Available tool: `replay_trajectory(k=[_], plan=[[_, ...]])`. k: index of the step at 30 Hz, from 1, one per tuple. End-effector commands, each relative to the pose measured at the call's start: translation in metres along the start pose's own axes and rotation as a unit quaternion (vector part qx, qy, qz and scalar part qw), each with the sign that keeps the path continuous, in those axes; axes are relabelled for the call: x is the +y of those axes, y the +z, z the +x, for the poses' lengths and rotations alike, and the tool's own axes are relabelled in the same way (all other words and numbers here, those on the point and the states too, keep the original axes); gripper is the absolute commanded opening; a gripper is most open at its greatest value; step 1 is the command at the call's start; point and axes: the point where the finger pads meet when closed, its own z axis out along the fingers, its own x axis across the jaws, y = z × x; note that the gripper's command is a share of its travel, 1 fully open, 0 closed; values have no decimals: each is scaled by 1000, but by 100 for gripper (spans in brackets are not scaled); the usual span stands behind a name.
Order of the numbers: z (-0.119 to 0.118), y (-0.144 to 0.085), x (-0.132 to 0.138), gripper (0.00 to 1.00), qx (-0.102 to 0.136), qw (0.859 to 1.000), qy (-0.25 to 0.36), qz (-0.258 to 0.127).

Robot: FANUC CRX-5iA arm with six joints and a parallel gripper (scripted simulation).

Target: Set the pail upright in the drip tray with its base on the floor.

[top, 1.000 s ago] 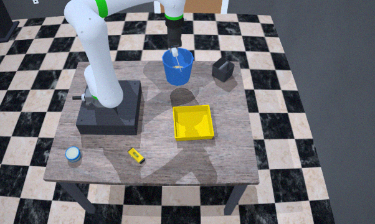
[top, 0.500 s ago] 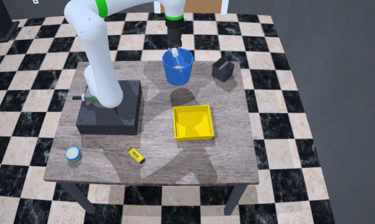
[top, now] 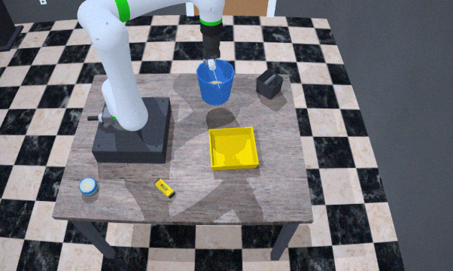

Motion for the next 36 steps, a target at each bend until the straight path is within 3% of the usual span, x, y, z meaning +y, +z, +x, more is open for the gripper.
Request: replay_trajectory(k=[1, 36], plan=[[1, -1, 2, 0, 1, 1000, 0, 0], [5, -1, 60, 0, 1, 1000, 0, 0]])
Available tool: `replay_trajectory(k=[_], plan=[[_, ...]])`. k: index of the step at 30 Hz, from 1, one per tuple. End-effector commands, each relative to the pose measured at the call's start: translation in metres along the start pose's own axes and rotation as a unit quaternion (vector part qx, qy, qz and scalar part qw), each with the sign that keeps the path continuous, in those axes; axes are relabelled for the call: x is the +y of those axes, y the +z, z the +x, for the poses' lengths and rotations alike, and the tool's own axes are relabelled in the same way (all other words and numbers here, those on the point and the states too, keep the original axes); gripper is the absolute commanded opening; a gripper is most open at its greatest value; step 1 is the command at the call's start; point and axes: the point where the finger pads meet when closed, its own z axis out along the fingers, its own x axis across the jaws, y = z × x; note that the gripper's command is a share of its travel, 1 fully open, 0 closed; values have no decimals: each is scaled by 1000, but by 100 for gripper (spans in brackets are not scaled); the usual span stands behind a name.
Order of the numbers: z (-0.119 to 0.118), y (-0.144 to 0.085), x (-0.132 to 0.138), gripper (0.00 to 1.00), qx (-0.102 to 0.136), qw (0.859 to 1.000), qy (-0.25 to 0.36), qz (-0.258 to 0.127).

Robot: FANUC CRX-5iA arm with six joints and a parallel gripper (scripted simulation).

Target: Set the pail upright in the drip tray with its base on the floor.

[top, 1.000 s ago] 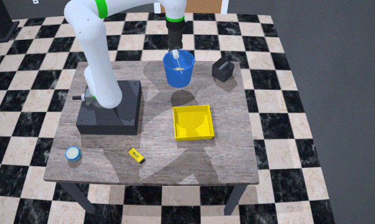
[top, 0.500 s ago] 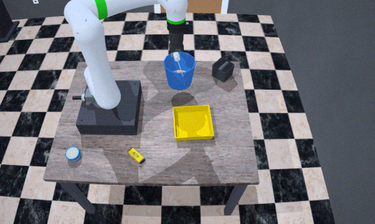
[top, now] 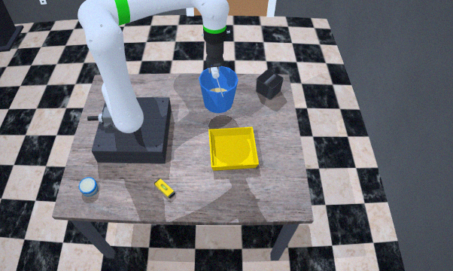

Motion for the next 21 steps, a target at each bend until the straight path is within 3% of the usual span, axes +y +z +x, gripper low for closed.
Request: replay_trajectory(k=[1, 21], plan=[[1, -1, 7, 0, 1, 1000, 0, 0], [5, -1, 58, 0, 1, 1000, 0, 0]])
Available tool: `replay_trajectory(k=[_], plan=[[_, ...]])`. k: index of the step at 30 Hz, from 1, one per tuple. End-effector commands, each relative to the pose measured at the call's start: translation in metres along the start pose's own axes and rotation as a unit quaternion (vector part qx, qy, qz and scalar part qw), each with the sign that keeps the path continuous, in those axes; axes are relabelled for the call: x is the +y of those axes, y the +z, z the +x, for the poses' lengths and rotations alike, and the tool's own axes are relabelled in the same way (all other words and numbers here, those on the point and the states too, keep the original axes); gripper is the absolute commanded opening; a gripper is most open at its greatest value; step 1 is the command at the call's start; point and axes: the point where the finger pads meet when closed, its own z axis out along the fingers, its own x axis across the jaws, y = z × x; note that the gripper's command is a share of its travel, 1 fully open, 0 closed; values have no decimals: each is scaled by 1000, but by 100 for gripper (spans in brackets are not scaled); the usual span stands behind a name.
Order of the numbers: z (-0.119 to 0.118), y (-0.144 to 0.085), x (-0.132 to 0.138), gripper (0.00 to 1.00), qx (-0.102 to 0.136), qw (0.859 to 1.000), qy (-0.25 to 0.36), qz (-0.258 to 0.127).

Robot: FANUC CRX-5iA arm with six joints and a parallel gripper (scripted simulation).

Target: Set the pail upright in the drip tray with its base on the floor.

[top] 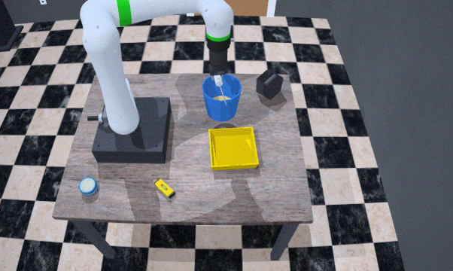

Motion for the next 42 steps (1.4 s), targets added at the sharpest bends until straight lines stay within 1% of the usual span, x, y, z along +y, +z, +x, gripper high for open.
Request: replay_trajectory(k=[1, 7, 9, 24, 26, 41, 42], plan=[[1, -1, 9, 0, 1, 1000, 0, 0], [3, -1, 27, 0, 1, 1000, 0, 0], [3, -1, 27, 0, 1, 1000, 0, 0], [6, -1, 74, 0, 1, 1000, 0, 0], [6, -1, 74, 0, 1, 1000, 0, 0], [10, -1, 119, 0, 1, 1000, 0, 0], [10, -1, 119, 0, 1, 1000, 0, 0]])
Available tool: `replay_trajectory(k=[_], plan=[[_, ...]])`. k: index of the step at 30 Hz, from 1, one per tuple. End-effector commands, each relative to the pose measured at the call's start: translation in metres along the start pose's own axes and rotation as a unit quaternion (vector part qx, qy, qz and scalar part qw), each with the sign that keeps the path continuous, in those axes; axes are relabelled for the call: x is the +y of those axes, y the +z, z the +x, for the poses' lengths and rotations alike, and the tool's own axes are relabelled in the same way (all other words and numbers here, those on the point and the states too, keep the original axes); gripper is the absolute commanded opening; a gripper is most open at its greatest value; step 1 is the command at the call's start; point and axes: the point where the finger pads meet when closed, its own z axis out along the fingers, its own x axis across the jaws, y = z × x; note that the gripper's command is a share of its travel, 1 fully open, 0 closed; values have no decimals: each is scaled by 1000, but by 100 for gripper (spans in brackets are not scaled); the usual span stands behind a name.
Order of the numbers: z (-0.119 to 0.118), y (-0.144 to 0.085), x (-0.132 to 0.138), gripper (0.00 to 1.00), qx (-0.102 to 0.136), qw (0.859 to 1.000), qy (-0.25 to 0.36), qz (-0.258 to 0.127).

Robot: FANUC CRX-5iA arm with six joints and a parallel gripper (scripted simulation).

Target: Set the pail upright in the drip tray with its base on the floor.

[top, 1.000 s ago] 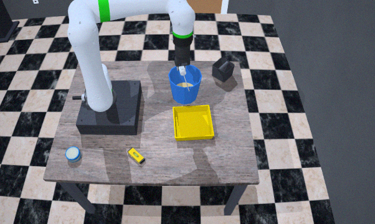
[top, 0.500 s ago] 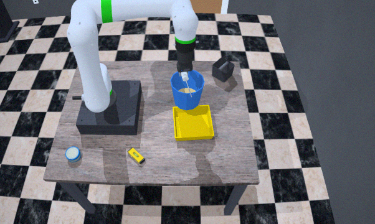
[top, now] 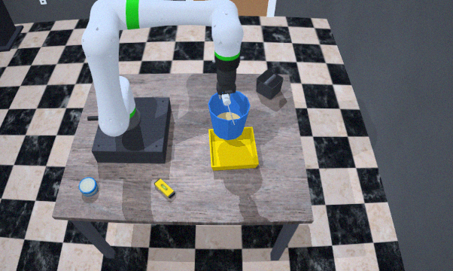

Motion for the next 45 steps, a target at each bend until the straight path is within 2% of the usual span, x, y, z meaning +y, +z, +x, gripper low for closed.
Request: replay_trajectory(k=[1, 16, 45], plan=[[1, -1, 2, 0, 1, 1000, 0, -1], [3, -1, 39, 0, 1, 1000, 0, -1], [6, -1, 73, 0, 1, 1000, 0, -1]])
